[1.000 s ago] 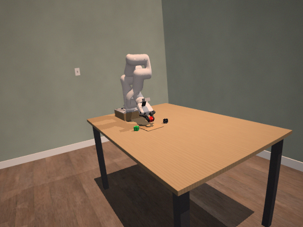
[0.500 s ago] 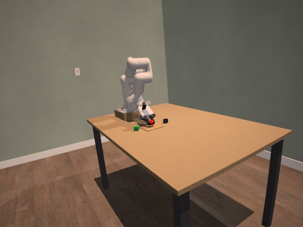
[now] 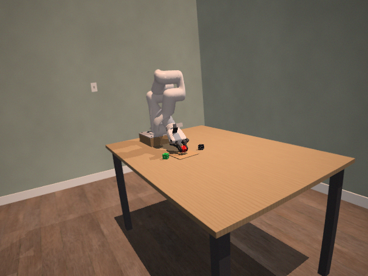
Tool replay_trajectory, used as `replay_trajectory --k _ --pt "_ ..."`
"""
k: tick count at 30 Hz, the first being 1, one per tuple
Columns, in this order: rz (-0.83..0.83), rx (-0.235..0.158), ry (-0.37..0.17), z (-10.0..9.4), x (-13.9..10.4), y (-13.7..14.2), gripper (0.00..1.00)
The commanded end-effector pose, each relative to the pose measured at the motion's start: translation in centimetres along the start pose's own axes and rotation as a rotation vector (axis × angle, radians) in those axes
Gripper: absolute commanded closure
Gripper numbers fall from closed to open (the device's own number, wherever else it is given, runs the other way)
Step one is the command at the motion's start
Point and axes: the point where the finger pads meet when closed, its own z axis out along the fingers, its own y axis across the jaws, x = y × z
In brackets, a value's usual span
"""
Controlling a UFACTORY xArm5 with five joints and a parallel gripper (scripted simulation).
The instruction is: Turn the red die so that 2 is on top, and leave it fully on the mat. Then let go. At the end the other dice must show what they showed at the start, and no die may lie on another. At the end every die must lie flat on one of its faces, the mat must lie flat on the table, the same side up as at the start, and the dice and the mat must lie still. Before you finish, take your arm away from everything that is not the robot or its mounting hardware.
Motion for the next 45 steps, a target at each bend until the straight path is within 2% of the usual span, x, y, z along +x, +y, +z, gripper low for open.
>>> replay_trajectory --k 1,45 --pt "0.000 0.000 0.002 -0.01 0.07 0.00 0.73" --pt "0.000 0.000 0.002 0.50 -0.65 0.00 0.73"
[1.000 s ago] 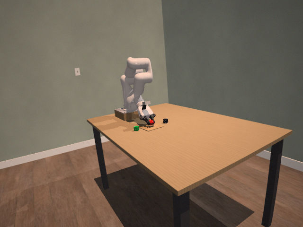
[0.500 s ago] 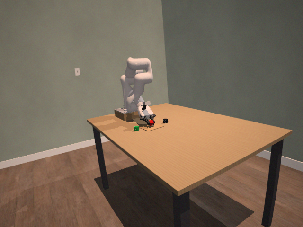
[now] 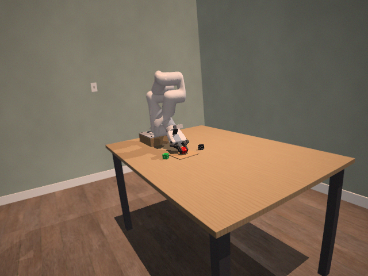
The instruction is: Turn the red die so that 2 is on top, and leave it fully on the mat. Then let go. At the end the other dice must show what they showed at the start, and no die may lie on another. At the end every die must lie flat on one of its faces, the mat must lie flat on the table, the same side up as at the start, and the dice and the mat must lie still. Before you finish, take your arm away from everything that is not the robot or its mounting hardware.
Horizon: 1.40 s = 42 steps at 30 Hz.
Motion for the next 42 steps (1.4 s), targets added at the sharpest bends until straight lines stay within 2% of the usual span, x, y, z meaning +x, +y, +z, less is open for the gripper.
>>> replay_trajectory --k 1,34,35,37,38,40,41,42 --pt "0.000 0.000 0.002 0.00 0.07 0.00 0.73" --pt "0.000 0.000 0.002 0.00 0.07 0.00 0.73" --pt "0.000 0.000 0.002 0.00 0.07 0.00 0.69" --pt "0.000 0.000 0.002 0.00 0.07 0.00 0.69" --pt "0.000 0.000 0.002 0.00 0.07 0.00 0.65" --pt "0.000 0.000 0.002 0.00 0.07 0.00 0.65" --pt "0.000 0.000 0.002 0.00 0.07 0.00 0.61" --pt "0.000 0.000 0.002 0.00 0.07 0.00 0.61"
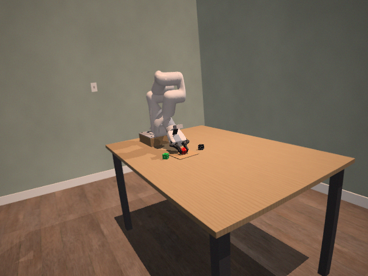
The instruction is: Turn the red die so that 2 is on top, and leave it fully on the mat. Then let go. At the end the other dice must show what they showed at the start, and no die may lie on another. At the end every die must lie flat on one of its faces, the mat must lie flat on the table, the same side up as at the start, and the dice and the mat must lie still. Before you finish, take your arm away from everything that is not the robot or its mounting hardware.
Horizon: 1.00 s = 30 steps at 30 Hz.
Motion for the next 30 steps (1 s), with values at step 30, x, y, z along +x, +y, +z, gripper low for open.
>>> replay_trajectory --k 30 --pt "0.000 0.000 0.002 -0.01 0.07 0.00 0.53"
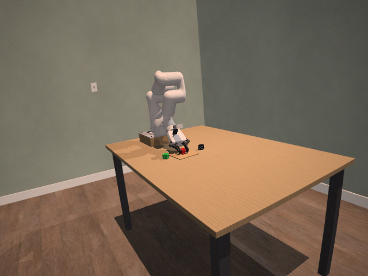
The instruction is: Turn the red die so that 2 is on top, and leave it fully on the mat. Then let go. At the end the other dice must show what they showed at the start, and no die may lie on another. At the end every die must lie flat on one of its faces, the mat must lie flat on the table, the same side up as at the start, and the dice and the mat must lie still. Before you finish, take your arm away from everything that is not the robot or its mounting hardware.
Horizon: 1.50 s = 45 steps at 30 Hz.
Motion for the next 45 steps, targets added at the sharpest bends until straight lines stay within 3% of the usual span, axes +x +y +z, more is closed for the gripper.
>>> replay_trajectory --k 1,23,29,39,45 --pt "0.000 0.000 0.002 0.0 0.1 0.0 0.53" --pt "0.000 0.000 0.002 -0.2 0.1 0.0 0.53" --pt "0.000 0.000 0.002 -1.0 0.1 0.0 0.53" --pt "0.000 0.000 0.002 -4.5 0.1 0.0 0.53" --pt "0.000 0.000 0.002 -5.0 0.1 0.0 0.53"
